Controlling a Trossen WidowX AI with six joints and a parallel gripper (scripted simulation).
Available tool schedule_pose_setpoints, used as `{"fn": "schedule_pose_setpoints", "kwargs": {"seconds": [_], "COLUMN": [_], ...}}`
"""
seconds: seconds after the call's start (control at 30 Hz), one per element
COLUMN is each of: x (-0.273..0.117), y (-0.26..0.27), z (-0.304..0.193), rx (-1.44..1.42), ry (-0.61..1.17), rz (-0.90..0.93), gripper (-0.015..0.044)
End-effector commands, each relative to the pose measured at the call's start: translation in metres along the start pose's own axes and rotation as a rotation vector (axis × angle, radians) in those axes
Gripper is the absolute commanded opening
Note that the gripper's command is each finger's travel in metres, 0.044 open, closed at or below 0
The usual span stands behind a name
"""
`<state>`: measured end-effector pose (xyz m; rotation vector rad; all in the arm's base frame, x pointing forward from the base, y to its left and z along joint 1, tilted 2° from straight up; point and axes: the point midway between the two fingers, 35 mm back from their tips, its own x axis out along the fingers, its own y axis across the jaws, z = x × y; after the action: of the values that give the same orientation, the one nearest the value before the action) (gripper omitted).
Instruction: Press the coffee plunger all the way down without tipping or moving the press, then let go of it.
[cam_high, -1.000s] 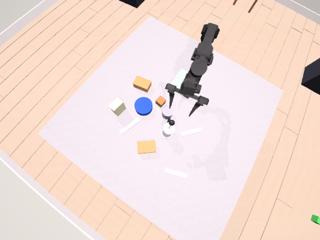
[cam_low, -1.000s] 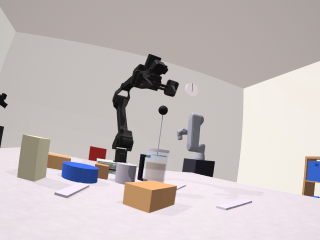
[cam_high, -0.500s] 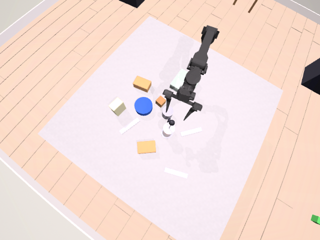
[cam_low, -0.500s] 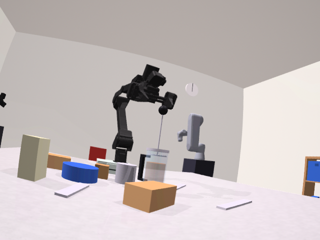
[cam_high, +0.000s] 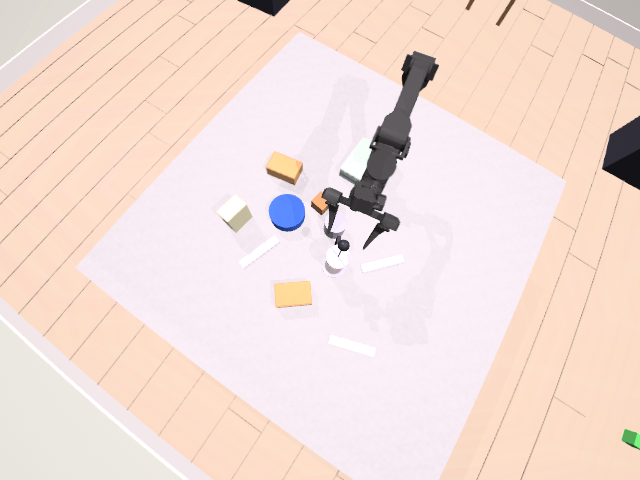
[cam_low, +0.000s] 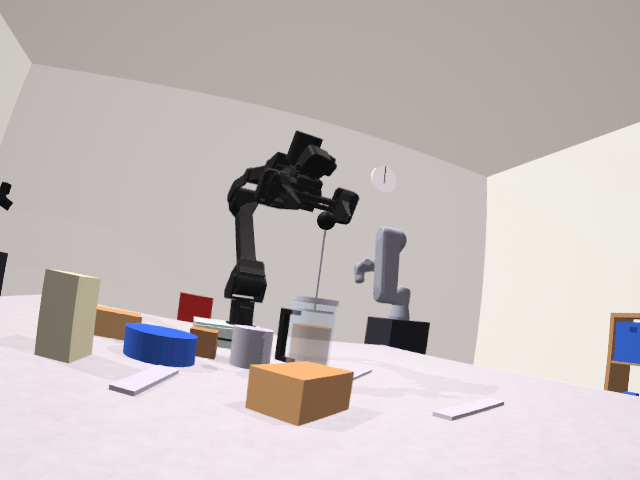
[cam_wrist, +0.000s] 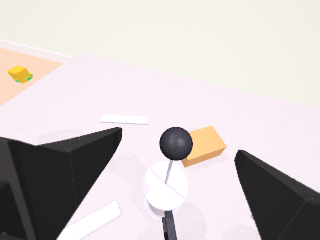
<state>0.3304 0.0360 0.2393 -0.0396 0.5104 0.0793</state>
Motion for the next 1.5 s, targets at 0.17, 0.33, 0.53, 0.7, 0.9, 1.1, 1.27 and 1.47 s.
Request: {"fn": "schedule_pose_setpoints", "kwargs": {"seconds": [0.17,0.33,0.53,0.7,0.9,1.1,1.27,1.47], "x": [0.016,0.019,0.019,0.019,0.019,0.02,0.025,0.031], "y": [0.0,0.0,0.0,0.0,0.0,0.0,0.0,0.0], "z": [-0.003,-0.003,-0.003,-0.003,-0.003,-0.004,-0.01,-0.017], "rx": [-0.007,-0.007,-0.007,-0.007,-0.007,-0.007,-0.007,-0.007], "ry": [0.005,0.005,0.005,0.005,0.005,0.005,0.005,0.004], "rz": [0.002,0.002,0.002,0.002,0.002,0.002,0.002,0.002], "gripper": [0.044,0.0387,0.023,0.0119,0.0119,0.0119,0.0119,0.0119]}}
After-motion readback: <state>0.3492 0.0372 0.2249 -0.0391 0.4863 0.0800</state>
